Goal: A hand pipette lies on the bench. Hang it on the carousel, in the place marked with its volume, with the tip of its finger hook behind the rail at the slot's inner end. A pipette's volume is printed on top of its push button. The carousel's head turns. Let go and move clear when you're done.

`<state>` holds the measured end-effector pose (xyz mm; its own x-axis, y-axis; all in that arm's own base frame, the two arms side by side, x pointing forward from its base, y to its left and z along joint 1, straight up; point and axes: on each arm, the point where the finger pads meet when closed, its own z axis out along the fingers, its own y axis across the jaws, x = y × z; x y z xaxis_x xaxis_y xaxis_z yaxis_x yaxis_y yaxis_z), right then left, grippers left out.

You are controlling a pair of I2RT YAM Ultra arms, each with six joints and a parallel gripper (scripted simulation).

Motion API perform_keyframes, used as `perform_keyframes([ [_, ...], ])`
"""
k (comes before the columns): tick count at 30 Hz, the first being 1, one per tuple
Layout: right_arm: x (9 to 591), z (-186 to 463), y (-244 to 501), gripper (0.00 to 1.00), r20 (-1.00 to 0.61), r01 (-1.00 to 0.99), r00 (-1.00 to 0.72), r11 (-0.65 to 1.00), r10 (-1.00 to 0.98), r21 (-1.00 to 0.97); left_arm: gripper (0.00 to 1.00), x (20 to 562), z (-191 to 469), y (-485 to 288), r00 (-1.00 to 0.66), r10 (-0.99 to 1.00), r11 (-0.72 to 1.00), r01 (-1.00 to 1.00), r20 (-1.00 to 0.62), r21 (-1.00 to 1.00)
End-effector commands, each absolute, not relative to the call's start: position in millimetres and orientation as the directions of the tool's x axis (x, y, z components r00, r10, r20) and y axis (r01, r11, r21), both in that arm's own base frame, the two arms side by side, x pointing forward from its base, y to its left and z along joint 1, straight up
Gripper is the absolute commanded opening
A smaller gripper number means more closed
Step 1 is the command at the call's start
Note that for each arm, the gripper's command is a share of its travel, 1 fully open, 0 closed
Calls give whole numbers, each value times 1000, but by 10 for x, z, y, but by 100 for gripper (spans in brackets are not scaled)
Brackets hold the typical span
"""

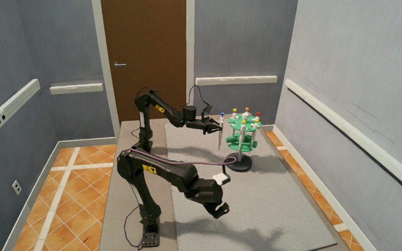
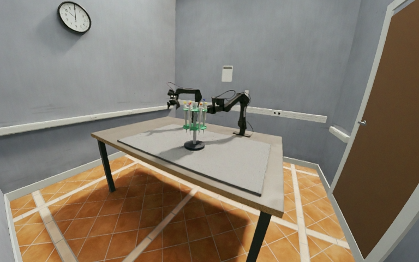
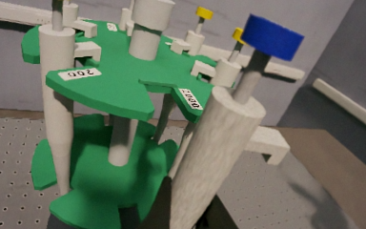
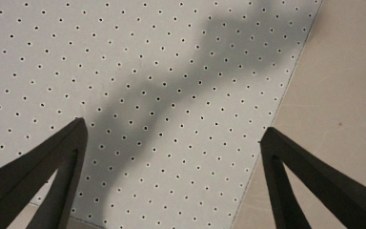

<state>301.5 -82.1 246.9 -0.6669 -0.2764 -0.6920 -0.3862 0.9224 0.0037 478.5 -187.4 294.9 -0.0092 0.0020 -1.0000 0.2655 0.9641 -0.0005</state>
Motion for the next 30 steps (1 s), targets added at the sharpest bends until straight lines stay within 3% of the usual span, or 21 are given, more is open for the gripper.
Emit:
perform_keyframes([
  [1,3052,2529,-853,100,-712,-388,-645,921,-278,-9,12,4775,3203,-1891,42,-14,962,274,-999,-2],
  [30,3052,2529,-853,100,-712,-388,-645,921,-278,-9,12,4787,3205,-1927,57,-22,961,275,-998,-5],
])
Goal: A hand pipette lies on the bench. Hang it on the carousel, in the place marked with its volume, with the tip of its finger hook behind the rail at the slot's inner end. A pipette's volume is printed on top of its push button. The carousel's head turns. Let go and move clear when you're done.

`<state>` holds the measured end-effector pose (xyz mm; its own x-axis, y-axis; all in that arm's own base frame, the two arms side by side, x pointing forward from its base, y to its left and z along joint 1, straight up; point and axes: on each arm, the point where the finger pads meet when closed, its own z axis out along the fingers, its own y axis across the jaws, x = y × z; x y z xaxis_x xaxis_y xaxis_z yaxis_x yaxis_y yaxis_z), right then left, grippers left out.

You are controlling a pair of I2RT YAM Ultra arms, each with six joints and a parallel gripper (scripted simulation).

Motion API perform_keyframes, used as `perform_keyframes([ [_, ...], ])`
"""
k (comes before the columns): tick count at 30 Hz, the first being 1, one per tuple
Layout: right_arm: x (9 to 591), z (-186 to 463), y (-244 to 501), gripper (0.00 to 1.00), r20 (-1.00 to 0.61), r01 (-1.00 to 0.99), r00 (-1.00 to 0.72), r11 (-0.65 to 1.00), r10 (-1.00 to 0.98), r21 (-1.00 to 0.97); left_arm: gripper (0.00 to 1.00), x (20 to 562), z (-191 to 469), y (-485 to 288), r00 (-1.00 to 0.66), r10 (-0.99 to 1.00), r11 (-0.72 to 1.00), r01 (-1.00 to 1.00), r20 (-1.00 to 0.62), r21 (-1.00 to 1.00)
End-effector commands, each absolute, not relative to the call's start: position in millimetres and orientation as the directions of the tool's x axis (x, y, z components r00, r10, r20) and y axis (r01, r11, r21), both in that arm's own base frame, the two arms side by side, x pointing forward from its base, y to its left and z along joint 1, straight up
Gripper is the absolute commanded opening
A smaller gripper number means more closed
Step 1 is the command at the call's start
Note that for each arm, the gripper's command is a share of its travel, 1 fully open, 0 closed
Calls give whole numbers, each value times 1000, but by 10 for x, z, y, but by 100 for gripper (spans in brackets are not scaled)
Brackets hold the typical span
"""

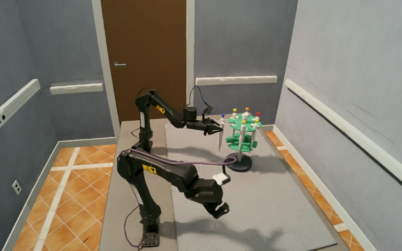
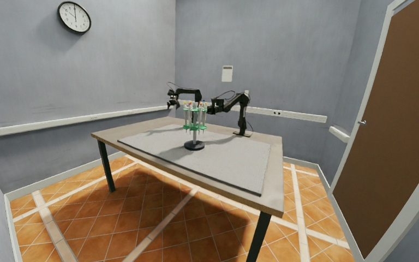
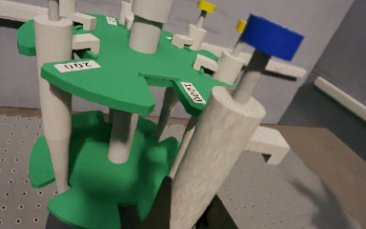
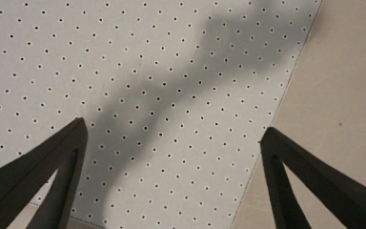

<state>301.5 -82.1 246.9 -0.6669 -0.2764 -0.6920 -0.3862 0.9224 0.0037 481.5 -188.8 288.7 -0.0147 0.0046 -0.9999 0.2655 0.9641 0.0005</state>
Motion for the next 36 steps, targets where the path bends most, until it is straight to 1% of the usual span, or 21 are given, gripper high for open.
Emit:
perform_keyframes([
  [1,3052,2529,-853,100,-712,-388,-645,921,-278,-9,12,4787,3205,-1927,57,-22,961,275,-998,-5],
  [27,3052,2529,-853,100,-712,-388,-645,921,-278,-9,12,4787,3205,-1927,57,-22,961,275,-998,-5],
  [29,3052,2529,-853,100,-712,-388,-645,921,-278,-9,12,4889,3060,-1892,30,-9,963,269,-1000,0],
  [36,3052,2529,-853,100,-712,-388,-645,921,-278,-9,12,4960,3040,-1869,22,-4,964,266,-1000,2],
])
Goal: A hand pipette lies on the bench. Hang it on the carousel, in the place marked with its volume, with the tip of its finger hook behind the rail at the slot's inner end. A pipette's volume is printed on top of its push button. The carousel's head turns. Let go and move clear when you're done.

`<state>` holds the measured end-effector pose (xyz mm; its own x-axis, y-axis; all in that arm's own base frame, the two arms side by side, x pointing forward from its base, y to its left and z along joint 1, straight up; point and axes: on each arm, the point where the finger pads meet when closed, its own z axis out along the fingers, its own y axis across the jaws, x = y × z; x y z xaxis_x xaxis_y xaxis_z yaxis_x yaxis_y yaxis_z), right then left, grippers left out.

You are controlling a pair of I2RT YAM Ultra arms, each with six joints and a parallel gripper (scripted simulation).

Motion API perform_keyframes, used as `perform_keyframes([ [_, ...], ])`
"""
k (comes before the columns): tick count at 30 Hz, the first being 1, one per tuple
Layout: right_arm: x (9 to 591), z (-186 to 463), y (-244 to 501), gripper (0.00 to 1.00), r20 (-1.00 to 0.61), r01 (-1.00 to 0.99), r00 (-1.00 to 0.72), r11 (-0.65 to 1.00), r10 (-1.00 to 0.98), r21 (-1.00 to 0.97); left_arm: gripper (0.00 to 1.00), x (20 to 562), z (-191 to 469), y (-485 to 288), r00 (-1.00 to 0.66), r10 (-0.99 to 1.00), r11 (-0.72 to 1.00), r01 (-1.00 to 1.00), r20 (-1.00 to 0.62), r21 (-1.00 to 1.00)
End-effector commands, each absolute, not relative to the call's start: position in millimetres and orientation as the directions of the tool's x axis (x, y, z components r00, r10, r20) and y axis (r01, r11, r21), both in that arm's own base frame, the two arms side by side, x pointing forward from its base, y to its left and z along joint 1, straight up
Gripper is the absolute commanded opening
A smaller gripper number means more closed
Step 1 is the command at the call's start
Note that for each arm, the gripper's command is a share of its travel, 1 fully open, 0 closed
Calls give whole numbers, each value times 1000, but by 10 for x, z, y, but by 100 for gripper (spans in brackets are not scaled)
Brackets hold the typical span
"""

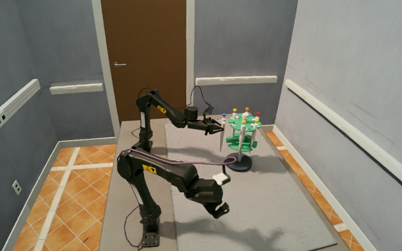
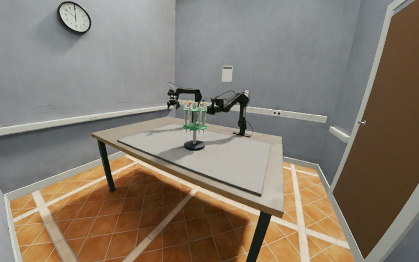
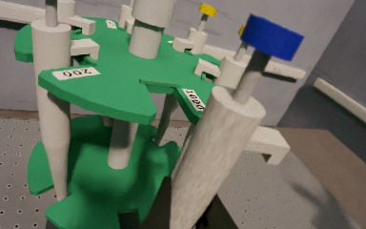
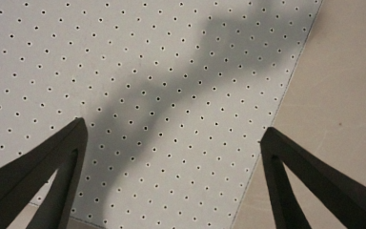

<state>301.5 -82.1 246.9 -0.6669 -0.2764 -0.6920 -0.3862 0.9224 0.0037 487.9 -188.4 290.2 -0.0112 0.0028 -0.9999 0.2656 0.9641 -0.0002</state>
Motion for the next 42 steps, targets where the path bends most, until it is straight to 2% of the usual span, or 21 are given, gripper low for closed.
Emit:
perform_keyframes([
  [1,3052,2529,-853,100,-712,-388,-645,921,-278,-9,12,4973,3033,-1867,19,-3,964,266,-1000,2],
  [42,3052,2529,-853,100,-712,-388,-645,921,-278,-9,12,4999,3168,-1876,42,-13,962,273,-999,-1],
])
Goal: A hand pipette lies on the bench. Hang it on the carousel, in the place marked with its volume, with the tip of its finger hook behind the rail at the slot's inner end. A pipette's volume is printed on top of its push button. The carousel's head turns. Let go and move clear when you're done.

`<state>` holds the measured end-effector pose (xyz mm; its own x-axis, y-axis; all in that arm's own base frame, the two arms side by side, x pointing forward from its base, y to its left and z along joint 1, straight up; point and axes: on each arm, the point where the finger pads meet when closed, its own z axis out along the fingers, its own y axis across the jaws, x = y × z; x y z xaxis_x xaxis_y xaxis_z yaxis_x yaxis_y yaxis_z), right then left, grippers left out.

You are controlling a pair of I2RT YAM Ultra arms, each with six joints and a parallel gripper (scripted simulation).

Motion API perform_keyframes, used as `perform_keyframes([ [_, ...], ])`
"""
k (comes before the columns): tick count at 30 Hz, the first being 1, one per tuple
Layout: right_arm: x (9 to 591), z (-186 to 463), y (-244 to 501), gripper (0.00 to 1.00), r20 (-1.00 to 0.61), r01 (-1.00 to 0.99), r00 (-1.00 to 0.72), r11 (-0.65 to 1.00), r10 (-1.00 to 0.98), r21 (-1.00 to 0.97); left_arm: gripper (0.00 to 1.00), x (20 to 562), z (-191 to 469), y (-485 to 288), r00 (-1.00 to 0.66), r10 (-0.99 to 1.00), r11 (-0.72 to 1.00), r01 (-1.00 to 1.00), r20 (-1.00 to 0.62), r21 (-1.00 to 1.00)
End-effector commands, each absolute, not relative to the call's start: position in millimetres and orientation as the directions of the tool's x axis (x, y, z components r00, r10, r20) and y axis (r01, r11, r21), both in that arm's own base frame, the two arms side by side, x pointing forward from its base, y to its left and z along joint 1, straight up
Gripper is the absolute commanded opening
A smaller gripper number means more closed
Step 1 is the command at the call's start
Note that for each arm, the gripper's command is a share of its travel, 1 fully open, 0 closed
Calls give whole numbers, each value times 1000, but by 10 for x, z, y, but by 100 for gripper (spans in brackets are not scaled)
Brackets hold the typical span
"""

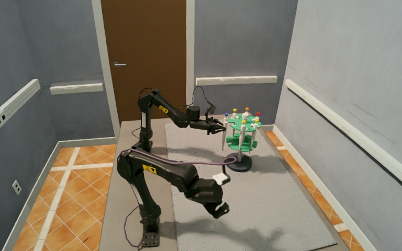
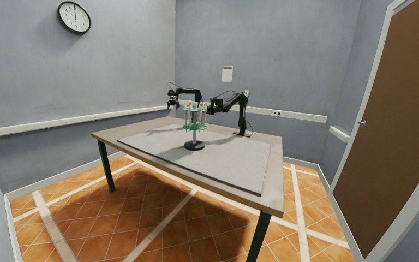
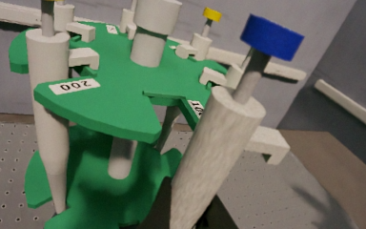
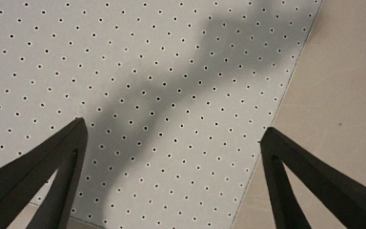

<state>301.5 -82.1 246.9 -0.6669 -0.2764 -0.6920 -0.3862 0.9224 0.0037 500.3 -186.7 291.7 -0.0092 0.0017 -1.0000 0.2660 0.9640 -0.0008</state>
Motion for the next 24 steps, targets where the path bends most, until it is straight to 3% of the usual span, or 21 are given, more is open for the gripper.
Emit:
perform_keyframes([
  [1,3052,2529,-853,100,-712,-388,-645,921,-278,-9,12,4999,3168,-1876,42,-13,962,273,-999,-1],
  [24,3052,2529,-853,100,-712,-388,-645,921,-278,-9,12,5138,3021,-1836,14,0,964,266,-1000,3],
])
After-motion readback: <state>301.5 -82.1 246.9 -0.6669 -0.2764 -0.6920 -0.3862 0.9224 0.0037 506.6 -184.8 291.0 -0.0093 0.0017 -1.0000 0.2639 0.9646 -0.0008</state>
